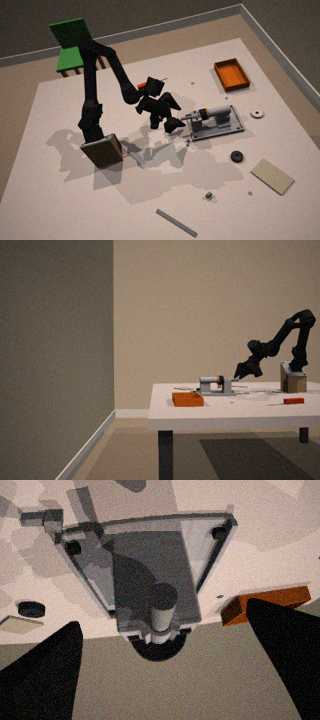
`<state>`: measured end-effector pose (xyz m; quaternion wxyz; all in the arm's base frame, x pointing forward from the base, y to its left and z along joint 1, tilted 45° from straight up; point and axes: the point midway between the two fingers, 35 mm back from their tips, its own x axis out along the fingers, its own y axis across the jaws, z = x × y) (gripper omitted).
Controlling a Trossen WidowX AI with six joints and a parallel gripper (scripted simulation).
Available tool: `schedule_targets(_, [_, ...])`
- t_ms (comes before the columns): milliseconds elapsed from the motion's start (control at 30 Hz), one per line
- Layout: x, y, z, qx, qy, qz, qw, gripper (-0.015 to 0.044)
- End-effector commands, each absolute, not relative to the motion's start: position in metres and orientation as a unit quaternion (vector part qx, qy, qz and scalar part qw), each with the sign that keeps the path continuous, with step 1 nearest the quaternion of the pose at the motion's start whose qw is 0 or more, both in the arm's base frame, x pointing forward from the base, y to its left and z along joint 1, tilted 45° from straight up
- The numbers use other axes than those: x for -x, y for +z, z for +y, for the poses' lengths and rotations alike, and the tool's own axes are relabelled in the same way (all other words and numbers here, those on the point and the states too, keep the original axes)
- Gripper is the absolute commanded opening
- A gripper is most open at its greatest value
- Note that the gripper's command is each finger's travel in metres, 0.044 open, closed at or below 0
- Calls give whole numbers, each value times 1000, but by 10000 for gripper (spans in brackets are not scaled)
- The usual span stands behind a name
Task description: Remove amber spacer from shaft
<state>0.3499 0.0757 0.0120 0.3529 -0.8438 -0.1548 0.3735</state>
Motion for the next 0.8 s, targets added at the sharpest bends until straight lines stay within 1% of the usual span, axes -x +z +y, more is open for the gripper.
schedule_targets(0, [-356,8,79,844,373,-152,354,440])
schedule_targets(367, [-367,-2,88,844,373,-152,354,440])
schedule_targets(767, [-368,-3,89,844,372,-152,354,440])
